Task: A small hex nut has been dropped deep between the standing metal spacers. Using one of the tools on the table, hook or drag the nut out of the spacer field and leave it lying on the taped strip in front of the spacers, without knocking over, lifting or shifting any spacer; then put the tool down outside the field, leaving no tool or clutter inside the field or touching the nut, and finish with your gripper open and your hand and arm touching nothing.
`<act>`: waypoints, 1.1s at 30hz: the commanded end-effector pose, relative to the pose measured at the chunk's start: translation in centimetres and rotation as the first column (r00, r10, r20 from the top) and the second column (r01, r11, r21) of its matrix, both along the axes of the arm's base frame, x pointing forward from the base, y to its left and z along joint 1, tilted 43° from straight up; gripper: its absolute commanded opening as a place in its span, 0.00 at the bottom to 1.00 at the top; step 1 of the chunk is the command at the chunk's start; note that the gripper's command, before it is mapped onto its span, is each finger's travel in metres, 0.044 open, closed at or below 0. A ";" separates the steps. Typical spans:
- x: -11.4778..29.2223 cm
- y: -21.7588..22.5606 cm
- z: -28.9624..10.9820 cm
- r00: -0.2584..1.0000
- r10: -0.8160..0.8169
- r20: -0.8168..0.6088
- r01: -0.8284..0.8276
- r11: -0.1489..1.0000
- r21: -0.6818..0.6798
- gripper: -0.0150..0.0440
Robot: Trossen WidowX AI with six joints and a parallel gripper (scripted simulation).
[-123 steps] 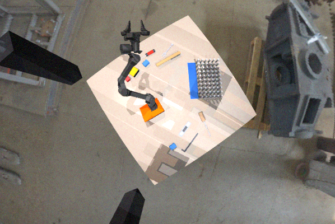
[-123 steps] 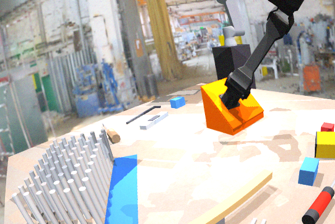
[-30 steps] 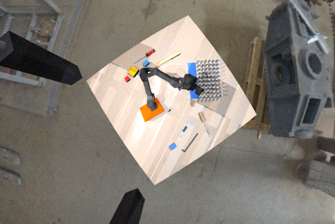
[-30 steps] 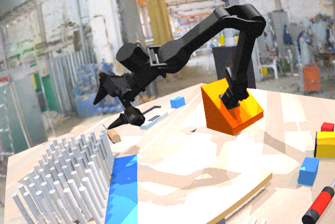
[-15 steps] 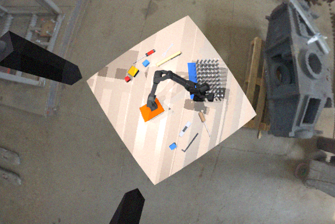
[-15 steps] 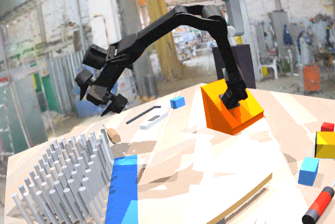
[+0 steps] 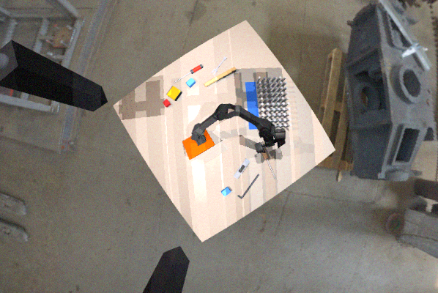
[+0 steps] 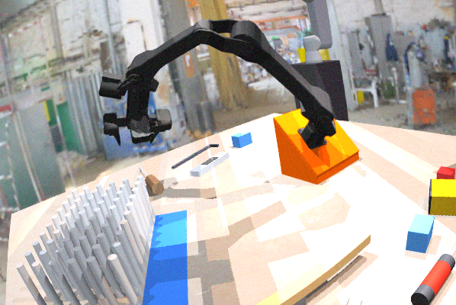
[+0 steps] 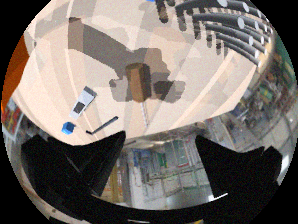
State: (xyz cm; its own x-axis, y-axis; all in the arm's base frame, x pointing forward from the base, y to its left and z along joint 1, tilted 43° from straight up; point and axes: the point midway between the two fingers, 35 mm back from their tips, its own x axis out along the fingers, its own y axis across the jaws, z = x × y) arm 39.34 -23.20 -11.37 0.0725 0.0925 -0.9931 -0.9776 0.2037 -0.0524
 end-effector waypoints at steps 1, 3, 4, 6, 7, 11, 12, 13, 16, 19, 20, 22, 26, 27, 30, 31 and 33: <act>-2.3 -1.4 -2.8 0.974 0.205 -0.096 -0.200 0.978 0.056 1.00; -2.3 -1.4 -2.8 0.974 0.205 -0.096 -0.200 0.978 0.056 1.00; -2.3 -1.4 -2.8 0.974 0.205 -0.096 -0.200 0.978 0.056 1.00; -2.3 -1.4 -2.8 0.974 0.205 -0.096 -0.200 0.978 0.056 1.00; -2.3 -1.4 -2.8 0.974 0.205 -0.096 -0.200 0.978 0.056 1.00; -2.3 -0.6 -3.5 0.974 0.205 -0.096 -0.200 0.978 0.057 1.00; -2.3 0.3 -4.3 0.974 0.205 -0.096 -0.200 0.978 0.057 1.00; -2.4 1.6 -5.4 0.974 0.205 -0.095 -0.200 0.978 0.058 1.00; -2.6 3.3 -6.7 0.974 0.205 -0.095 -0.200 0.978 0.059 1.00; -2.6 3.3 -6.7 0.974 0.205 -0.095 -0.200 0.978 0.059 1.00; -2.6 3.3 -6.7 0.974 0.205 -0.095 -0.200 0.978 0.059 1.00; -2.6 3.3 -6.7 0.974 0.205 -0.095 -0.200 0.978 0.059 1.00; -2.6 3.3 -6.7 0.974 0.205 -0.095 -0.200 0.978 0.059 1.00; -2.6 3.3 -6.7 0.974 0.205 -0.095 -0.200 0.978 0.059 1.00; -2.5 3.5 -6.6 0.974 0.205 -0.095 -0.200 0.978 0.059 1.00; -2.5 3.5 -6.6 0.974 0.205 -0.095 -0.200 0.978 0.059 0.96; -2.5 3.5 -6.6 0.974 0.205 -0.095 -0.200 0.978 0.059 0.87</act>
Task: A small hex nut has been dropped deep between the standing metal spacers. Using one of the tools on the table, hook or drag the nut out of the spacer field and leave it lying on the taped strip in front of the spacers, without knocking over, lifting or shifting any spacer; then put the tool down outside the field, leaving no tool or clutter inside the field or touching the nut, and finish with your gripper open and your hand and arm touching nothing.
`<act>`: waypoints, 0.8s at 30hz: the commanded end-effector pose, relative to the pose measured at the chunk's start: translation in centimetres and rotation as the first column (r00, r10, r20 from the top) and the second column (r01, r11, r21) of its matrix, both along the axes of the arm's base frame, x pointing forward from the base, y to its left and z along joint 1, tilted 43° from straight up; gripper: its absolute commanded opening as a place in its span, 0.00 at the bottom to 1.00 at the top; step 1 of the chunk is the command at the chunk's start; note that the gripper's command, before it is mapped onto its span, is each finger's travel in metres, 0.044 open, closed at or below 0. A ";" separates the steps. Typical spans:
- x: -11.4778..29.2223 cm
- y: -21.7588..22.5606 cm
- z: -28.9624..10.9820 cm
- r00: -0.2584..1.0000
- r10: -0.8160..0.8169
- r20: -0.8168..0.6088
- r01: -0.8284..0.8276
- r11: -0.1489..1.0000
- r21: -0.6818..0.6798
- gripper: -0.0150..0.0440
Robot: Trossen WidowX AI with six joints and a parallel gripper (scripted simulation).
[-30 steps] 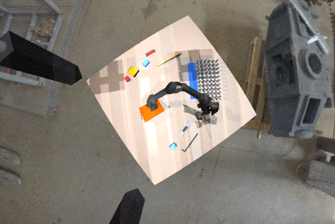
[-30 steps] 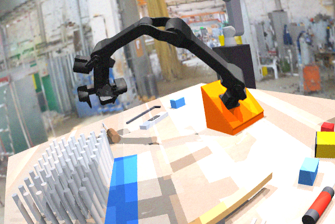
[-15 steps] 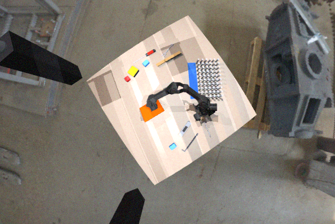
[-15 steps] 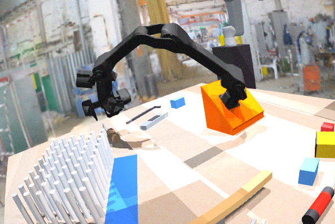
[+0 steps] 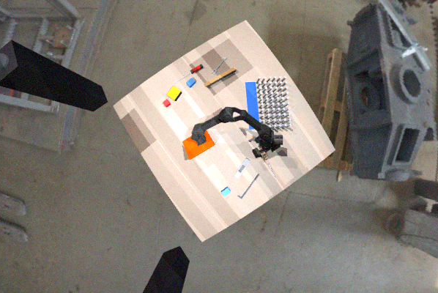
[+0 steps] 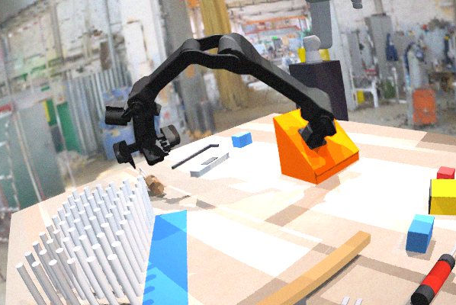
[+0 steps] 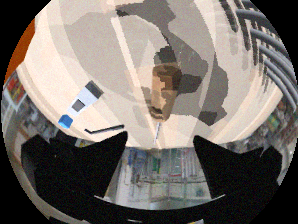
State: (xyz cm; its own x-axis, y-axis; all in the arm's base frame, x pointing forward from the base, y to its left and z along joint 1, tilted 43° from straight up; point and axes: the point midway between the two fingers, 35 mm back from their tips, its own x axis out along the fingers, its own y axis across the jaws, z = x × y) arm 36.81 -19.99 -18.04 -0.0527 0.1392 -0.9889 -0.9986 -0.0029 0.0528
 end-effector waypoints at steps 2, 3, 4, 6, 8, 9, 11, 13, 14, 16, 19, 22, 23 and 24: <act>0.1 0.3 0.0 1.000 -0.004 0.000 0.004 1.000 0.004 0.78; 0.1 0.3 0.0 1.000 -0.004 0.000 0.004 1.000 0.004 0.73; 0.1 0.3 0.0 1.000 -0.004 0.000 0.004 1.000 0.004 0.73; 0.1 0.3 0.0 1.000 -0.004 0.000 0.004 1.000 0.004 0.73; 0.1 0.3 0.0 1.000 -0.004 0.000 0.004 1.000 0.004 0.73; 0.1 0.3 0.0 1.000 -0.004 0.000 0.004 1.000 0.004 0.73; 0.1 0.3 0.0 1.000 -0.004 0.000 0.004 1.000 0.004 0.73; 0.1 0.3 0.0 1.000 -0.004 0.000 0.004 1.000 0.004 0.73; 0.1 0.3 0.0 1.000 -0.004 0.000 0.004 1.000 0.004 0.73; 0.1 0.5 -0.3 1.000 -0.004 0.000 0.004 1.000 0.004 0.73; 0.1 0.9 -0.6 1.000 -0.004 0.000 0.004 1.000 0.004 0.73; 0.1 1.2 -1.0 1.000 -0.003 0.000 0.003 1.000 0.005 0.73; 0.1 1.3 -1.1 1.000 -0.004 0.000 0.004 1.000 0.005 0.73; 0.1 1.4 -1.2 1.000 -0.004 0.000 0.004 1.000 0.005 0.73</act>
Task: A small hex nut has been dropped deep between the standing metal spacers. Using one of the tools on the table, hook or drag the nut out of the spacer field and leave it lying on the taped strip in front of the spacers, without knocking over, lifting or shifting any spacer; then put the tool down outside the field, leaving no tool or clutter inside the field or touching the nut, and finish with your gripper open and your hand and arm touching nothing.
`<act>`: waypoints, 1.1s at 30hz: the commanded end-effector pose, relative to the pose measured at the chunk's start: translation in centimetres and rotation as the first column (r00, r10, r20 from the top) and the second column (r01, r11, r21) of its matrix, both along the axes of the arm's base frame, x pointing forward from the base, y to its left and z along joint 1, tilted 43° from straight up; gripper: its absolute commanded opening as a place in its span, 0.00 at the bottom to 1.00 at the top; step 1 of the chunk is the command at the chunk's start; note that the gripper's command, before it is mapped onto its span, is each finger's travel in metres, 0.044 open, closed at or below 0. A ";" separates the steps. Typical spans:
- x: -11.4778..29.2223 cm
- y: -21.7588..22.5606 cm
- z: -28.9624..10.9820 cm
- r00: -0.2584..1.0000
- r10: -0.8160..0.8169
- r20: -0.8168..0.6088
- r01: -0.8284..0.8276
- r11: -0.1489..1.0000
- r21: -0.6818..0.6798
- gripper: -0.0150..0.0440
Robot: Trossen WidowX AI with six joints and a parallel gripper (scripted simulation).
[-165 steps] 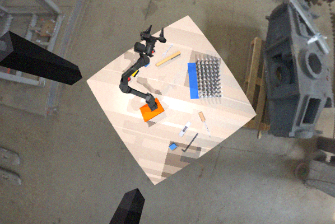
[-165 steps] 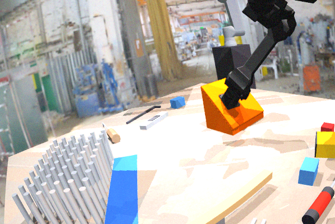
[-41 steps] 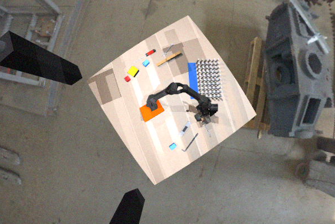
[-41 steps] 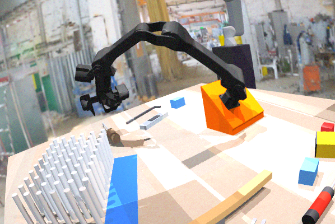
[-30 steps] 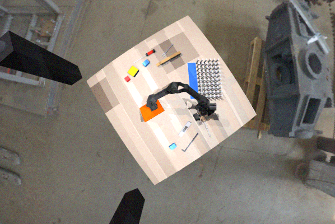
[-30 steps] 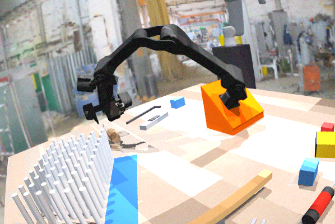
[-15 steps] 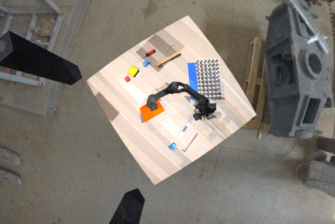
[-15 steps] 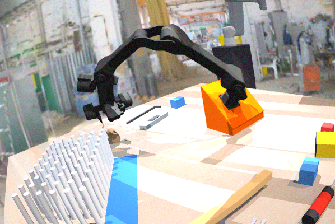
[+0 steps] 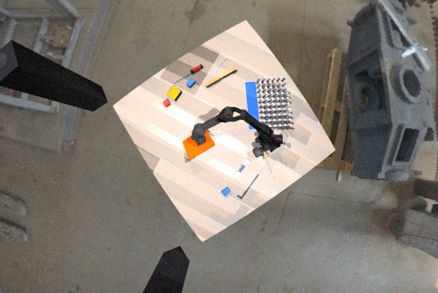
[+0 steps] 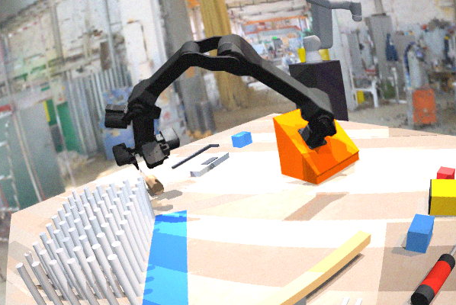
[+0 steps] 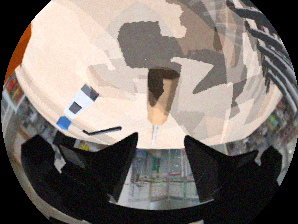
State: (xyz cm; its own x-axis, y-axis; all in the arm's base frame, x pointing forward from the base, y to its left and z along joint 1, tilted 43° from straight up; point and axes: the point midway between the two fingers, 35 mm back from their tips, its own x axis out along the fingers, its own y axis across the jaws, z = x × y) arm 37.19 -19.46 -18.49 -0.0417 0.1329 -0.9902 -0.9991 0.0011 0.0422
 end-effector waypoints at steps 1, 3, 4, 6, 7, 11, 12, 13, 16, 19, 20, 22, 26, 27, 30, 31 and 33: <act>-0.3 1.0 -0.9 1.000 0.000 -0.011 0.000 1.000 0.011 0.73; -0.3 1.2 -1.2 1.000 0.000 -0.011 0.000 1.000 0.011 0.73; -0.2 1.3 -1.3 1.000 0.000 -0.011 0.000 1.000 0.011 0.73; -0.3 1.6 -1.5 1.000 0.000 -0.011 0.000 1.000 0.012 0.73; -0.3 1.7 -1.6 1.000 0.000 -0.011 0.000 1.000 0.012 0.73; -0.3 2.1 -2.1 1.000 0.000 -0.010 0.000 1.000 0.012 0.73; -0.3 2.3 -2.2 1.000 0.000 -0.010 0.000 1.000 0.012 0.73; -0.3 2.4 -2.4 1.000 0.000 -0.010 0.000 1.000 0.012 0.73; -0.3 2.7 -2.7 1.000 0.000 -0.010 0.000 1.000 0.012 0.73; -0.3 3.1 -3.1 1.000 0.000 -0.010 0.000 1.000 0.012 0.73; -0.3 3.2 -3.2 1.000 0.000 -0.010 0.000 1.000 0.013 0.73; -0.4 3.4 -3.4 1.000 0.000 -0.010 0.000 1.000 0.013 0.73; -0.4 3.9 -3.9 1.000 0.000 -0.010 0.000 1.000 0.013 0.73; -0.5 4.0 -4.0 1.000 0.000 -0.010 0.000 1.000 0.013 0.73; -0.5 4.3 -4.4 1.000 0.000 -0.010 0.000 1.000 0.013 0.73; -0.5 4.4 -4.5 1.000 0.000 -0.010 0.000 1.000 0.013 0.73; -0.6 4.6 -4.6 1.000 0.000 -0.010 0.000 1.000 0.014 0.73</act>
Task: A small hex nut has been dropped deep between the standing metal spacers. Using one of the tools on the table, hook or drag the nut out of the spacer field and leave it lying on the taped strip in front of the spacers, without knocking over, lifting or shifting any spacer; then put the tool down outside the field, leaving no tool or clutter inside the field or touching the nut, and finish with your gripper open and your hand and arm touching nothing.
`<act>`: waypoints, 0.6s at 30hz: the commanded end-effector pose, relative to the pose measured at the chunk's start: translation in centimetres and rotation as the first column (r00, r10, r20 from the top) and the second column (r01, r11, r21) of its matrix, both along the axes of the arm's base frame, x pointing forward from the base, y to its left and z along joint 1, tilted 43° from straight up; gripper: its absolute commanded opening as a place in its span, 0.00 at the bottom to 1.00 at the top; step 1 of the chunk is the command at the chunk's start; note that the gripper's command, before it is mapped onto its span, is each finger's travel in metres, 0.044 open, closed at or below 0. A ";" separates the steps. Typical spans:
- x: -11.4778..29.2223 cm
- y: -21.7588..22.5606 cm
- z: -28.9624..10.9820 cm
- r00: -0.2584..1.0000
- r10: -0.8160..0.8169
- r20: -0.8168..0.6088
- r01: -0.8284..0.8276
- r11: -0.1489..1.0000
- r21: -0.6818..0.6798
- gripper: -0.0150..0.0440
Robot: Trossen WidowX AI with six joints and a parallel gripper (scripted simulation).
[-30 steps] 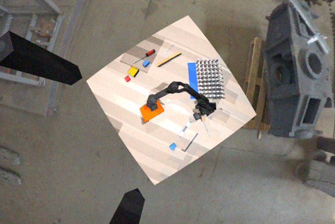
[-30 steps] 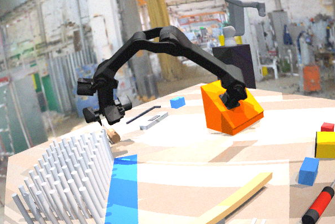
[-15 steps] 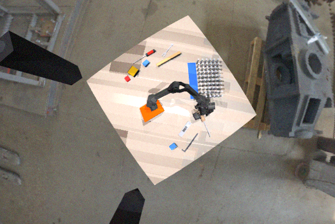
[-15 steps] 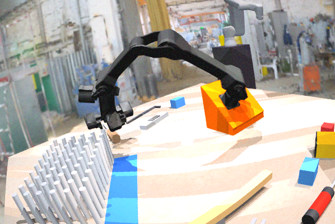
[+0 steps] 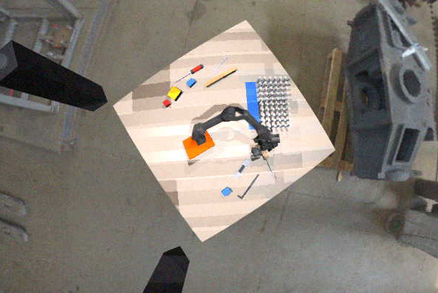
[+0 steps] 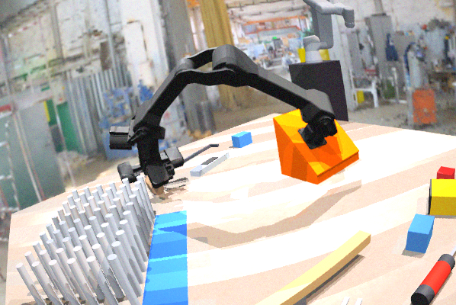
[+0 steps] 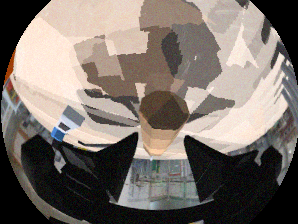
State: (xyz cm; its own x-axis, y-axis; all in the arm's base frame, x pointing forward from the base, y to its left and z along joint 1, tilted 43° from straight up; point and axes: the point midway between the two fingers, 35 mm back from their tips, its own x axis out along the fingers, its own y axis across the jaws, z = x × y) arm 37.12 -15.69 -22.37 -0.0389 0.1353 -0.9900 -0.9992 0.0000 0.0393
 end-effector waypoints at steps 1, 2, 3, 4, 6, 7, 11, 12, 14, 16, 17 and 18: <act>-0.5 0.8 -0.8 1.000 -0.001 -0.013 0.001 1.000 0.011 0.73; -0.5 0.8 -0.8 1.000 -0.001 -0.013 0.001 1.000 0.011 0.73; -0.5 0.8 -0.8 1.000 -0.001 -0.013 0.001 1.000 0.011 0.73; -0.5 0.8 -0.8 1.000 -0.001 -0.013 0.001 1.000 0.011 0.73; -0.5 0.8 -0.8 1.000 -0.001 -0.013 0.001 1.000 0.011 0.64; -0.5 0.8 -0.8 1.000 -0.001 -0.013 0.001 1.000 0.011 0.63; -0.5 0.8 -0.8 1.000 -0.001 -0.013 0.001 1.000 0.011 0.58; -0.5 0.8 -0.8 1.000 -0.001 -0.013 0.001 1.000 0.011 0.57; -0.5 0.8 -0.8 1.000 -0.001 -0.013 0.001 1.000 0.011 0.55; -0.5 0.8 -0.8 1.000 -0.001 -0.013 0.001 1.000 0.011 0.53; -0.5 0.8 -0.8 1.000 -0.001 -0.013 0.001 1.000 0.011 0.52; -0.5 0.8 -0.8 1.000 -0.001 -0.013 0.001 1.000 0.011 0.50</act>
